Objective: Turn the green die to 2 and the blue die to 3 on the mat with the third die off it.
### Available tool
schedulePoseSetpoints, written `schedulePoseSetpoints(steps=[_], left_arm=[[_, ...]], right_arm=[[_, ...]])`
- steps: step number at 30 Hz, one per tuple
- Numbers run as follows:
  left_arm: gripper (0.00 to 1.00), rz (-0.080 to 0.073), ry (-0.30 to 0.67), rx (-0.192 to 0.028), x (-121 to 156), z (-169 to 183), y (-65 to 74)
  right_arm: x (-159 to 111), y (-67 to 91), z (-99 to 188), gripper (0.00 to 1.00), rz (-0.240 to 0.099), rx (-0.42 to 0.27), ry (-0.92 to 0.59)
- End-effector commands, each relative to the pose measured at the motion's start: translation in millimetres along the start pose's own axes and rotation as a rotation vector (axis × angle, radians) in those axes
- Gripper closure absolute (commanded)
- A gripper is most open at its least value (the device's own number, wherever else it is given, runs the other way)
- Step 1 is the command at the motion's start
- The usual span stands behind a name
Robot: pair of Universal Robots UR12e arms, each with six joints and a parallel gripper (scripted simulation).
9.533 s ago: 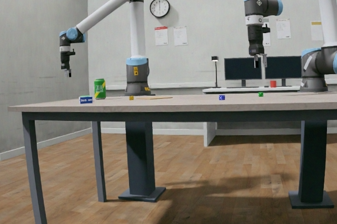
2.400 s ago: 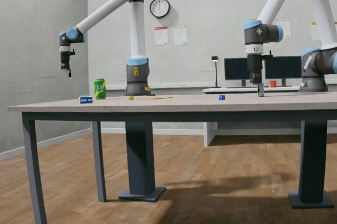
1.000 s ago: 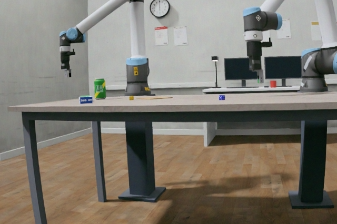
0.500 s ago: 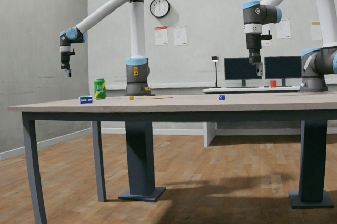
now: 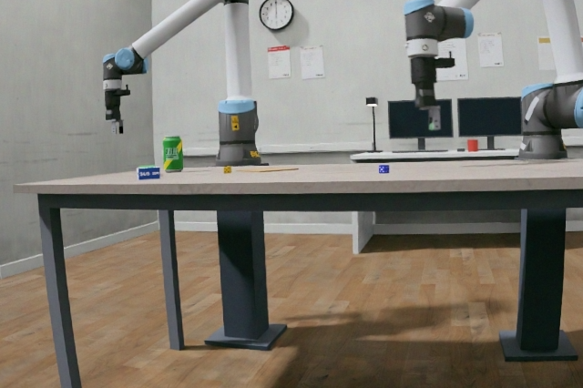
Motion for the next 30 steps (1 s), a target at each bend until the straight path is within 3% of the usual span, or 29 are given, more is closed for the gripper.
schedulePoseSetpoints(steps=[1,16,19,30], left_arm=[[0.6,0.001,0.007,-0.002,2.8,20.2,3.5],[0.6,0.001,0.057,-0.002,0.6,161.3,14.4],[0.6,0.001,0.059,-0.002,0.0,166.3,14.6],[0.6,0.001,0.098,-0.002,-19.3,276.7,15.5]], right_arm=[[0.3,0.8,0.6,0.0,0.001,-0.002,0.0],[0.3,0.8,0.6,0.0,0.001,-0.002,0.0],[0.3,0.8,0.6,0.0,0.001,-0.002,0.0],[0.3,0.8,0.6,0.0,0.001,-0.002,0.0]])
Point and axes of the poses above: on each arm, the point where the finger pads meet when closed, its own y axis back along the fingers, its own x axis across the jaws, z = x × y, the point moved 2 cm from there along y, back along the fingers, and after that the axes turned 12 degrees about -y, right-handed, at the moved point
